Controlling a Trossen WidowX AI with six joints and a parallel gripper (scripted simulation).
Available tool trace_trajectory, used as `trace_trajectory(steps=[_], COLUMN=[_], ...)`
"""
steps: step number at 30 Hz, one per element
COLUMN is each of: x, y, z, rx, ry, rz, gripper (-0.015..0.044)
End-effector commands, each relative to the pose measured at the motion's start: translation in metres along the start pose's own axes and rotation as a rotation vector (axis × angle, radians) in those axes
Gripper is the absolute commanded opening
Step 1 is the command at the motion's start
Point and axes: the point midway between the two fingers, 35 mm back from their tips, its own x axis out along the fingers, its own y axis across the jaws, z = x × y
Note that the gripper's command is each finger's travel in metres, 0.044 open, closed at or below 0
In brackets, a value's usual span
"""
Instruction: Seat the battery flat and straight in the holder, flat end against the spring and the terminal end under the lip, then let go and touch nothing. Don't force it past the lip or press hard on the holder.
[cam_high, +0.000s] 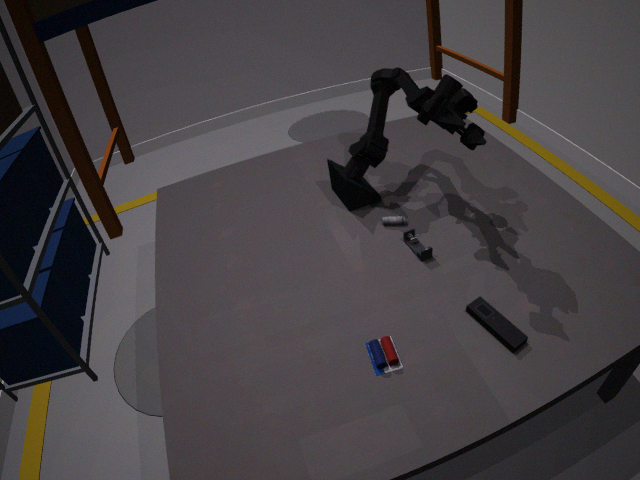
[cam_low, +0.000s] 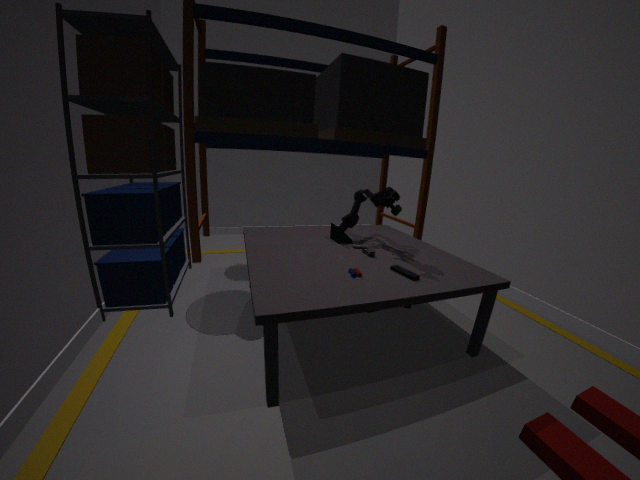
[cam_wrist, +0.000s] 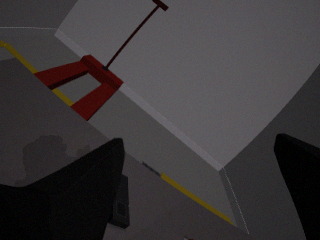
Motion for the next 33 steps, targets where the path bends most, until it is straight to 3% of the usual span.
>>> trace_trajectory(steps=[1,6,11,15,21,33], x=[0.001,0.009,-0.027,-0.072,-0.139,-0.143], y=[0.0,0.002,0.008,0.018,0.042,0.044], z=[-0.005,-0.113,-0.206,-0.251,-0.268,-0.267], rx=[-0.016,-0.319,-0.48,-0.48,-0.284,-0.26], ry=[0.019,0.444,0.79,0.955,0.989,0.98], rz=[0.004,0.186,0.517,0.832,1.284,1.315], gripper=[0.0374,0.0242,0.0234,0.0234,0.0234,0.0234])
